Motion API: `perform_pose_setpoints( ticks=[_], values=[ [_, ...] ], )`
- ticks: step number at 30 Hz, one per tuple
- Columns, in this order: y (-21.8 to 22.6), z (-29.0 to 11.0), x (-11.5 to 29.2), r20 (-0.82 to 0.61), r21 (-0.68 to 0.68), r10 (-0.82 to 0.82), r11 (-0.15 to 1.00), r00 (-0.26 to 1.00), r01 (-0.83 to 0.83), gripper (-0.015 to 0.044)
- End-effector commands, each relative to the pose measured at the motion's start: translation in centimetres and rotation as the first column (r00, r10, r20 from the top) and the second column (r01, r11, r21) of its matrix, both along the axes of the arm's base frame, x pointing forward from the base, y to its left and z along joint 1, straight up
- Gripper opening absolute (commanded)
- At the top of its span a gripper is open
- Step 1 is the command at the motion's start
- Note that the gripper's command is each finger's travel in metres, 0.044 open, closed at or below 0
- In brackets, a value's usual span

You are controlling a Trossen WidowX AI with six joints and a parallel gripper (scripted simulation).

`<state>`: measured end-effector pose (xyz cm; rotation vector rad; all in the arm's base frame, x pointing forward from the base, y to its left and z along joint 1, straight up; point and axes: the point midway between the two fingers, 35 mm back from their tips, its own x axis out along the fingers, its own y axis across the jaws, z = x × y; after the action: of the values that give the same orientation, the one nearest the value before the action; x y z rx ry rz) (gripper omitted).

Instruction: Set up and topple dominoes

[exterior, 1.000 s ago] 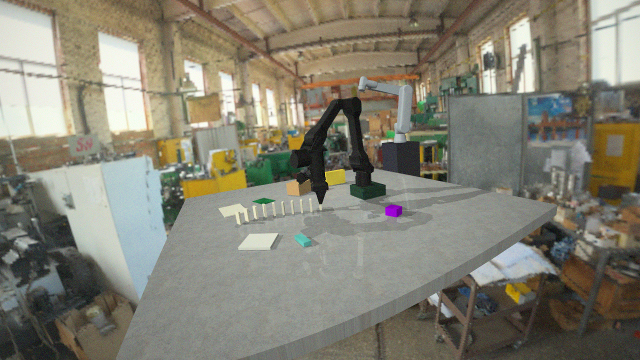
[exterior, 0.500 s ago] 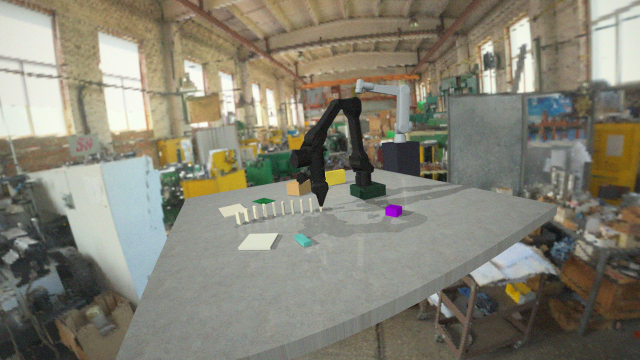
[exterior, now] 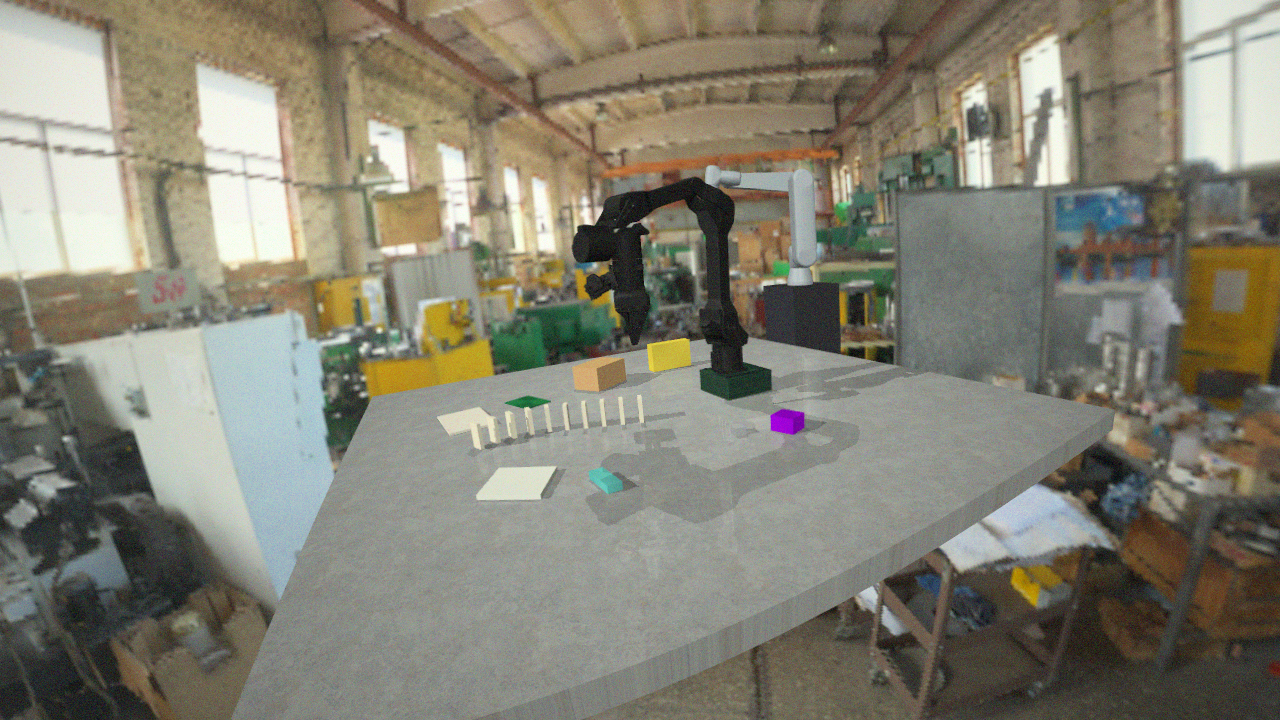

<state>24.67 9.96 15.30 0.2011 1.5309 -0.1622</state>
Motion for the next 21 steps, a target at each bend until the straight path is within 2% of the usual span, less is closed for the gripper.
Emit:
perform_pose_setpoints(
  ticks=[1, 3, 6, 11, 14, 16, 21],
  values=[
    [0.0, -0.4, -0.3, -0.015, -0.007, 0.07, 0.997, 0.997, -0.071, 0.0387],
    [0.2, -1.2, -0.6, -0.013, -0.011, 0.258, 0.966, 0.966, -0.258, 0.0335],
    [0.4, -2.4, -1.3, -0.011, -0.017, 0.544, 0.839, 0.839, -0.544, 0.0256],
    [0.7, -4.5, -2.5, -0.012, -0.028, 0.89, 0.455, 0.456, -0.89, 0.0125],
    [0.9, -5.8, -3.3, -0.015, -0.034, 0.987, 0.158, 0.159, -0.987, 0.0046],
    [0.9, -6.4, -3.6, -0.017, -0.036, 1.0, 0.021, 0.022, -0.999, 0.0],
    [0.9, -6.4, -3.7, -0.017, -0.036, 1.0, 0.004, 0.005, -0.999, 0.0]
  ],
)
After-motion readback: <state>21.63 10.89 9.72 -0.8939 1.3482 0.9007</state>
